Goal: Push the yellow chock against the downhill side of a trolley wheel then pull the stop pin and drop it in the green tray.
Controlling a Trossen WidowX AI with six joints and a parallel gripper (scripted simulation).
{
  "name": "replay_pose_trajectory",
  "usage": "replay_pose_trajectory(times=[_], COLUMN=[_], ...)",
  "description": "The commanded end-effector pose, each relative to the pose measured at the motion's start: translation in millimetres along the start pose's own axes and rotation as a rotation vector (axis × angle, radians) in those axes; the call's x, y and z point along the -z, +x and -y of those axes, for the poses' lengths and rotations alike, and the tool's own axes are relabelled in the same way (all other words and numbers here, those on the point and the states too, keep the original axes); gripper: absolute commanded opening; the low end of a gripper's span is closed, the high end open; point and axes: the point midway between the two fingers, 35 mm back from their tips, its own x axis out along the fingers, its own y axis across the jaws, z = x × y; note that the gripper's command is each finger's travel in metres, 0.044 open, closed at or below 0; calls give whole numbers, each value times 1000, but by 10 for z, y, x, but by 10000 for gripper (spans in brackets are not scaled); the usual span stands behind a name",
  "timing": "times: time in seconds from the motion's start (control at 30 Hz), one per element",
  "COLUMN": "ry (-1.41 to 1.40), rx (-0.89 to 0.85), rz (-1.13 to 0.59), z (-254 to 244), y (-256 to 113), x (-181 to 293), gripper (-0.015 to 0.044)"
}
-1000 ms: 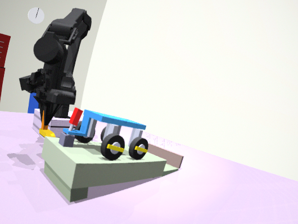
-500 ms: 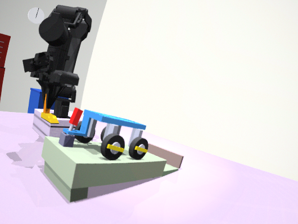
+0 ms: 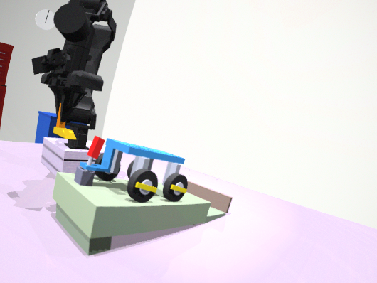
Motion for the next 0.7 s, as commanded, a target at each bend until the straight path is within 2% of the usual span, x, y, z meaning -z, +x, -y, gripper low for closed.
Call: replay_pose_trajectory(times=[0.0, 0.67], ry=[-19, -684], rx=[0, 1], rz=[3, 2], z=[-2, -2], y=[-23, -24], x=[-6, -6], gripper=[0, 0])
